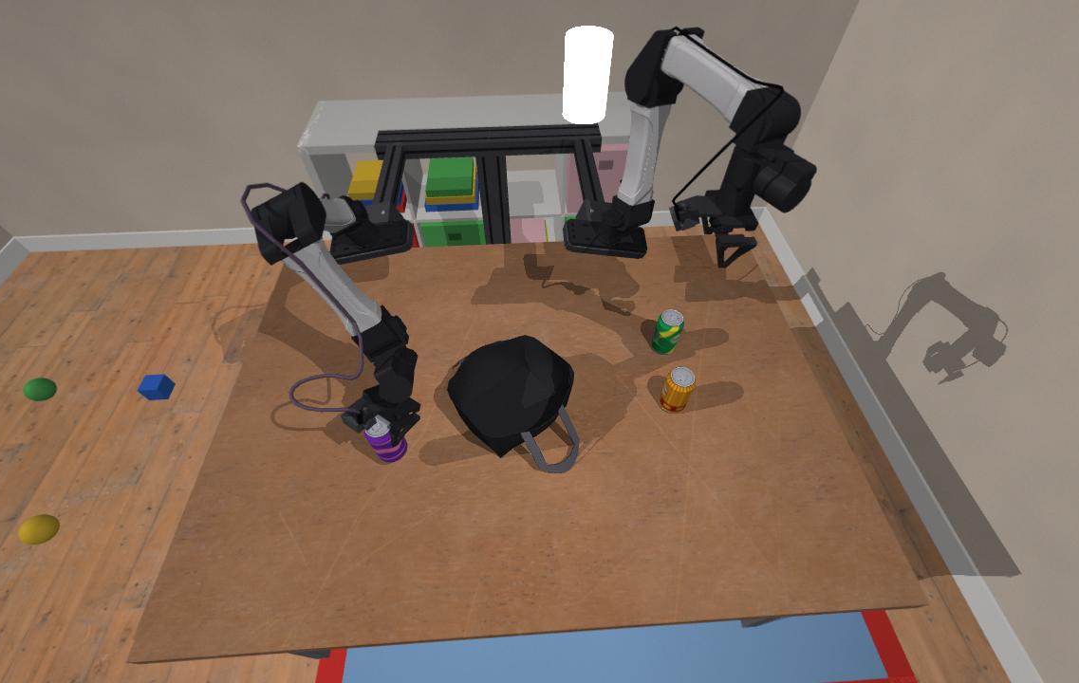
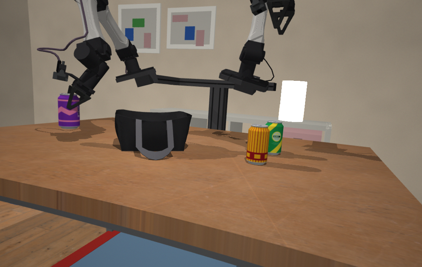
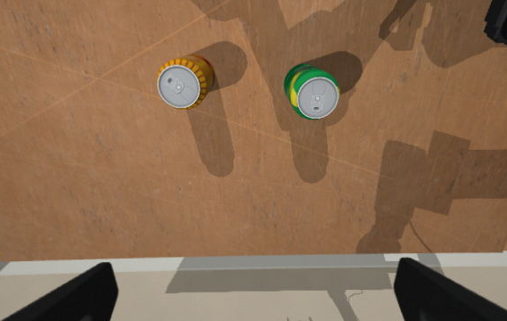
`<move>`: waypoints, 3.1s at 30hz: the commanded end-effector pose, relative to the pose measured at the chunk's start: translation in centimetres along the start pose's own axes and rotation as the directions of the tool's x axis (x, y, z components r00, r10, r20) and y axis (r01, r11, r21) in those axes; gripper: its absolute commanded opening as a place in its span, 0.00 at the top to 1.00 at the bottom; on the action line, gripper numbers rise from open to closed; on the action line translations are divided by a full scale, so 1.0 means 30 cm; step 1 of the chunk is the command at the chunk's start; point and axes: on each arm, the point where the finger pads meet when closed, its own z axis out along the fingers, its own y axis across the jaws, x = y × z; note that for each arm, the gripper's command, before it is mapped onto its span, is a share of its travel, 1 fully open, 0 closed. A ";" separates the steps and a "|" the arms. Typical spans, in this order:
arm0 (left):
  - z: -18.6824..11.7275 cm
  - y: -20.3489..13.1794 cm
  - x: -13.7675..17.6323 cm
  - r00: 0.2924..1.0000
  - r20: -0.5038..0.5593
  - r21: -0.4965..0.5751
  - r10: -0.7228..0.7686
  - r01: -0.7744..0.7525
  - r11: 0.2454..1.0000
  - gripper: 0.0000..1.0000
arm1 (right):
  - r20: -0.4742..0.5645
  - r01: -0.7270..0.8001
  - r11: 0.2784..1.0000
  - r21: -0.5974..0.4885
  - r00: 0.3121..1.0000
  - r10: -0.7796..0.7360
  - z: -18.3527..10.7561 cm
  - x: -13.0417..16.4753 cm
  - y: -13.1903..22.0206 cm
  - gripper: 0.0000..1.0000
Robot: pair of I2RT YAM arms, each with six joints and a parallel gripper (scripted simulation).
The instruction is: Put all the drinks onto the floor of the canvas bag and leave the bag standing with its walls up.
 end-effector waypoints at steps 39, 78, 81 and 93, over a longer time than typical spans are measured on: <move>-0.026 0.019 0.008 1.000 -0.018 -0.057 -0.017 0.016 0.998 0.00 | 0.093 -0.068 0.997 -0.039 0.993 0.071 -0.247 -0.235 0.059 0.30; -0.026 0.019 0.008 1.000 -0.018 -0.057 -0.017 0.016 0.998 0.00 | 0.115 -0.098 0.994 -0.052 0.988 0.103 -0.336 -0.327 0.044 0.30; -0.026 0.019 0.008 1.000 -0.018 -0.057 -0.017 0.016 0.998 0.00 | 0.109 -0.094 0.995 -0.036 0.989 0.097 -0.318 -0.314 0.021 0.30; -0.026 0.019 0.008 1.000 -0.018 -0.057 -0.017 0.016 0.998 0.00 | 0.075 -0.046 0.999 -0.004 0.996 0.047 -0.312 -0.203 0.054 0.30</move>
